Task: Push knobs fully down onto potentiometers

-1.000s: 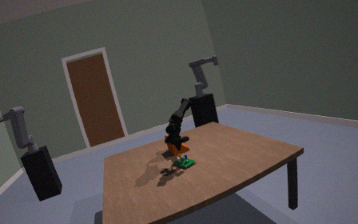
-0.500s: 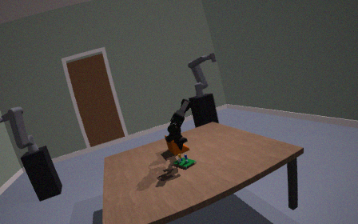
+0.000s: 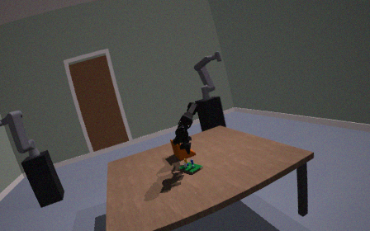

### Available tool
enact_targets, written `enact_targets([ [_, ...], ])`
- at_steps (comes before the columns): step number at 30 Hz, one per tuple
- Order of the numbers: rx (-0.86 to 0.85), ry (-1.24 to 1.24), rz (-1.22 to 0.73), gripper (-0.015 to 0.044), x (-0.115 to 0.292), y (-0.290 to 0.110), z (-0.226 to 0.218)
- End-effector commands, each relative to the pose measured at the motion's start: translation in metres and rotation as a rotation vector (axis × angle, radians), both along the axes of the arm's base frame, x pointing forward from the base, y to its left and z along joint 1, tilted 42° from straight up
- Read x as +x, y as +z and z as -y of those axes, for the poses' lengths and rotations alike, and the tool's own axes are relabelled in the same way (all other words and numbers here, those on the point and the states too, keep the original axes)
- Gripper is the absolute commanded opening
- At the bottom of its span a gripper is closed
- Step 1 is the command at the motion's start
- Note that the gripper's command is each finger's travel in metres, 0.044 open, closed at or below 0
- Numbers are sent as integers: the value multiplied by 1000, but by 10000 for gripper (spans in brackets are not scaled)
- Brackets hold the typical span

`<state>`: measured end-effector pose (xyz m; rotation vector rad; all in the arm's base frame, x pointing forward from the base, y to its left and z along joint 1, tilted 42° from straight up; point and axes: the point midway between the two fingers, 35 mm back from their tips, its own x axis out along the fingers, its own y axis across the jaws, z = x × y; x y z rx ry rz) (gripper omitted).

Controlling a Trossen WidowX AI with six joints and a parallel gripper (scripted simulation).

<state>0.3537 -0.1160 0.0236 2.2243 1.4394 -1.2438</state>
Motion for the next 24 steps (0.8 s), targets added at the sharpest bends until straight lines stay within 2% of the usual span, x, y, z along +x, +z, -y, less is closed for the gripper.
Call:
enact_targets([
  [1, 25, -106, -109, 0, 5, 2, 0],
  [6, 48, -211, -209, 0, 9, 5, -1],
  [24, 50, -215, -213, 0, 12, -10, -14],
])
